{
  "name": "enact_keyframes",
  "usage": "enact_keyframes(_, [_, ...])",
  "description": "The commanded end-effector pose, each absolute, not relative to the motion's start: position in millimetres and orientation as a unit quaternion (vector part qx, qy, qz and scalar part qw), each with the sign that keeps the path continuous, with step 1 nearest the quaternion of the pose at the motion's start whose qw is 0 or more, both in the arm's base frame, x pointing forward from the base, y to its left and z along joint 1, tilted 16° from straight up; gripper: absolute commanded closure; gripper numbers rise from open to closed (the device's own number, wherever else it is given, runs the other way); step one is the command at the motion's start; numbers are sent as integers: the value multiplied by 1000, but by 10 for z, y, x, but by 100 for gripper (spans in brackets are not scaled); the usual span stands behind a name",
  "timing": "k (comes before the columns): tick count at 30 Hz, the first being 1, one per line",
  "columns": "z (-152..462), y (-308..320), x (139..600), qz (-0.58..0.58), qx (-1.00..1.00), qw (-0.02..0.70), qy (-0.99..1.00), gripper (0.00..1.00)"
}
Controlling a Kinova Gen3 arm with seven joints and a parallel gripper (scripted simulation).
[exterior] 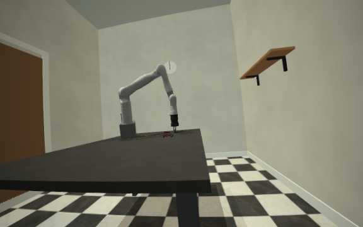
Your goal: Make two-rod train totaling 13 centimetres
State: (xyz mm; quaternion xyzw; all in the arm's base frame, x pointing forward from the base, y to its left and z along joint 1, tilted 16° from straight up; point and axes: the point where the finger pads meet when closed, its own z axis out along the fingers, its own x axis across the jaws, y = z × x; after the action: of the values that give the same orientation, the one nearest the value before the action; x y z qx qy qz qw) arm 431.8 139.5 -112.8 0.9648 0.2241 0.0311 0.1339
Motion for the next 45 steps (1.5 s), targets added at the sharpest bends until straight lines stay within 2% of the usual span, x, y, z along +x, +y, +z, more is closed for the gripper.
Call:
enact_keyframes(1, [-1122,1401,4324,32,965,134,224,76])
enact_keyframes(15, [-1122,1401,4324,32,965,134,224,76])
enact_keyframes(16, [-1122,1401,4324,32,965,134,224,70])
enact_keyframes(18, [-1122,1401,4324,32,965,134,224,70])
enact_keyframes(19, [-1122,1401,4324,32,965,134,224,64])
enact_keyframes(21, [-1122,1401,4324,32,965,134,224,64])
enact_keyframes(22, [-1122,1401,4324,32,965,134,224,58])
enact_keyframes(26, [-1122,1401,4324,32,965,134,224,58])
enact_keyframes(27, [-1122,1401,4324,32,965,134,224,52])
enact_keyframes(29, [-1122,1401,4324,32,965,134,224,52])
enact_keyframes(30, [-1122,1401,4324,32,965,134,224,46])
enact_keyframes(45, [-1089,1410,4320,32,965,134,224,46])
